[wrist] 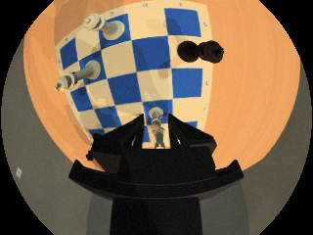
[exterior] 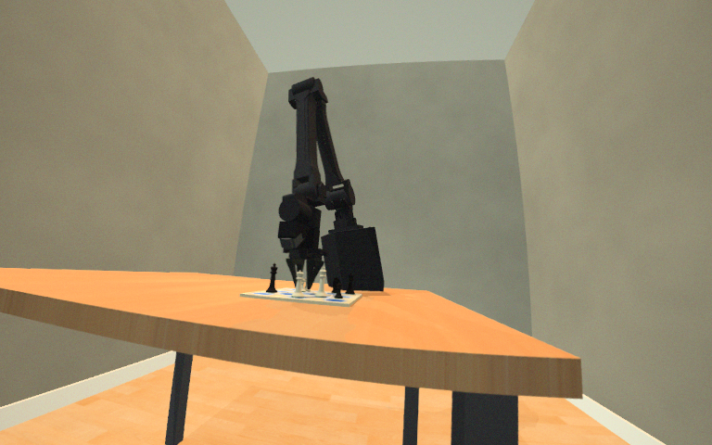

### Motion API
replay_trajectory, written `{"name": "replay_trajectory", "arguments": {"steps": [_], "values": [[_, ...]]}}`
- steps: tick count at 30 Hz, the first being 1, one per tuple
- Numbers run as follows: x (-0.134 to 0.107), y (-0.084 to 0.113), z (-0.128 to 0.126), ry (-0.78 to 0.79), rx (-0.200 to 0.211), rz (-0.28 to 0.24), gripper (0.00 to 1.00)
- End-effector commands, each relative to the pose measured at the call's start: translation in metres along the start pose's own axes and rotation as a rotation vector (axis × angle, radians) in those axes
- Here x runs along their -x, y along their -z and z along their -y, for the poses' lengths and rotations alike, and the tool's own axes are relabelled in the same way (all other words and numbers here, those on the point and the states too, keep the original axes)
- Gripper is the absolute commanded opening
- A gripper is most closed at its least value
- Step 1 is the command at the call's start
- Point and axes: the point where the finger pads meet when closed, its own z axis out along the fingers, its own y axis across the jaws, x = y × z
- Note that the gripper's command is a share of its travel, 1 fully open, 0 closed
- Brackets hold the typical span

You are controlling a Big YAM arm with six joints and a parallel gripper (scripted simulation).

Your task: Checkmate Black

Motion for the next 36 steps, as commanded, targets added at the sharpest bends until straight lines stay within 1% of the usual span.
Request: {"name": "replay_trajectory", "arguments": {"steps": [1,4,5,36], "values": [[0.0052,0.0010,0.0056,-0.007,-0.001,0.013,0.33],[0.0052,0.0010,0.0056,-0.007,-0.001,0.013,0.33],[0.0052,0.0010,0.0056,-0.007,-0.001,0.013,0.00],[0.0052,0.0010,0.0056,-0.008,-0.001,0.013,0.00]]}}
